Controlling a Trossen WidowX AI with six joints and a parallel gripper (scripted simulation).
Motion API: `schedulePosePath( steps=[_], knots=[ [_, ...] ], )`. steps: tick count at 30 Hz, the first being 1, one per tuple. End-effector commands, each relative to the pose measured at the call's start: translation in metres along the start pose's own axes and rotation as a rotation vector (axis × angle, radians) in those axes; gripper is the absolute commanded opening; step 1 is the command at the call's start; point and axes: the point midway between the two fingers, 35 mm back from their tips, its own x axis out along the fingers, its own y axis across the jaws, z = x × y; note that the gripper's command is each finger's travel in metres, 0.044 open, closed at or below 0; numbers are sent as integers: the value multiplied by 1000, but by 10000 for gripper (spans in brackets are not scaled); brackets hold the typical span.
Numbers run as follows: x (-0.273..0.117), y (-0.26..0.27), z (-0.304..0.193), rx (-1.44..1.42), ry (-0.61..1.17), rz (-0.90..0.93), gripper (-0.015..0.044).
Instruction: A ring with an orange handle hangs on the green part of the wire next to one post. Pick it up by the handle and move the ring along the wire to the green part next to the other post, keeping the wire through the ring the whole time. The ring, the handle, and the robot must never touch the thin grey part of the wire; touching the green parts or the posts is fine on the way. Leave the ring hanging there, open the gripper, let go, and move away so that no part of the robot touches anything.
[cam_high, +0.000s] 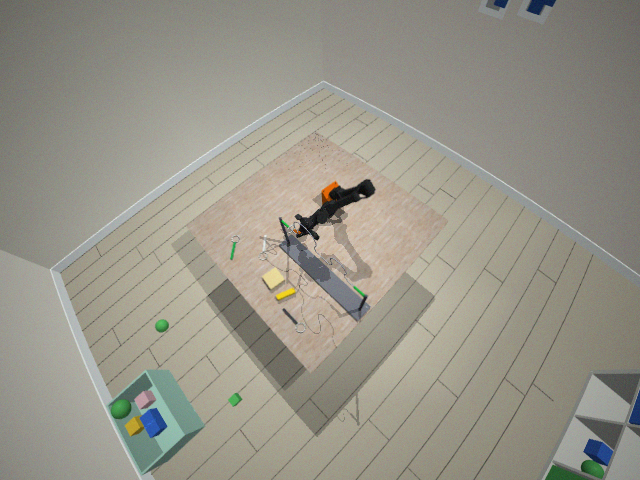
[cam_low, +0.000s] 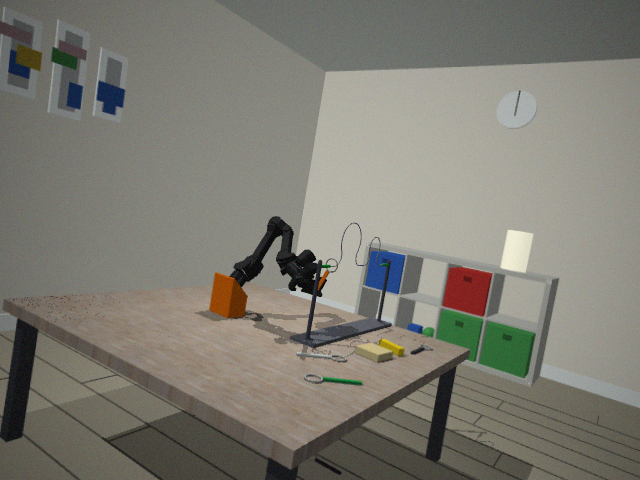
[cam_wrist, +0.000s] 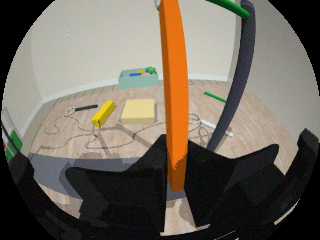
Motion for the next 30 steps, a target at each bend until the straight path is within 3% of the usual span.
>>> schedulePosePath(
  steps=[1, 30],
  knots=[
    [1, -7, -4, -3, 11, -4, -150],
    [6, -29, -10, -4, 9, -5, -150]
  ],
)
